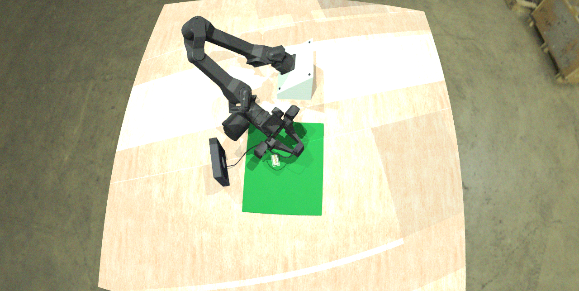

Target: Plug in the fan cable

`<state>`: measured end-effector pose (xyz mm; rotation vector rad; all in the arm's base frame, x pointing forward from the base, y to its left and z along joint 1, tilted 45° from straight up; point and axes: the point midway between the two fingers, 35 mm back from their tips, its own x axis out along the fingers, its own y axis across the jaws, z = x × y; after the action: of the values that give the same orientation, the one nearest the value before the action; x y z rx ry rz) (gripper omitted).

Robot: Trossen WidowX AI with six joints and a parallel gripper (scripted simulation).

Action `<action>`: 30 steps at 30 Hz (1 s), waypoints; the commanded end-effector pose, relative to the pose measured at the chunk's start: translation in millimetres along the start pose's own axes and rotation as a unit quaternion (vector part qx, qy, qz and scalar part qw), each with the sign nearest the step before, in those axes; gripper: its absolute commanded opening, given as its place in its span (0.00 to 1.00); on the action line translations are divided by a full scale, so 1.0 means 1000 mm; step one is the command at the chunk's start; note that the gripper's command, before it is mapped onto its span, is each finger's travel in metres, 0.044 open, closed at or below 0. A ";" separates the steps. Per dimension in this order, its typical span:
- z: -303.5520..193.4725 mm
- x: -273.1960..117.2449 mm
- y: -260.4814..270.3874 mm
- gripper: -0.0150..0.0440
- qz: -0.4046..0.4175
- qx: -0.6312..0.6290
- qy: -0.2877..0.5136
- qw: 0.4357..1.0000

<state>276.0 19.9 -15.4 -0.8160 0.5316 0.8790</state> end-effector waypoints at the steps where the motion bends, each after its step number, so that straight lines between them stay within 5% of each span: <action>1: -0.002 0.001 -0.001 0.25 -0.001 -0.002 -0.003 1.000; 30: -0.022 0.004 0.000 0.25 0.001 0.000 0.000 1.000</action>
<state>276.5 3.8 -31.6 -0.8164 0.5323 0.8793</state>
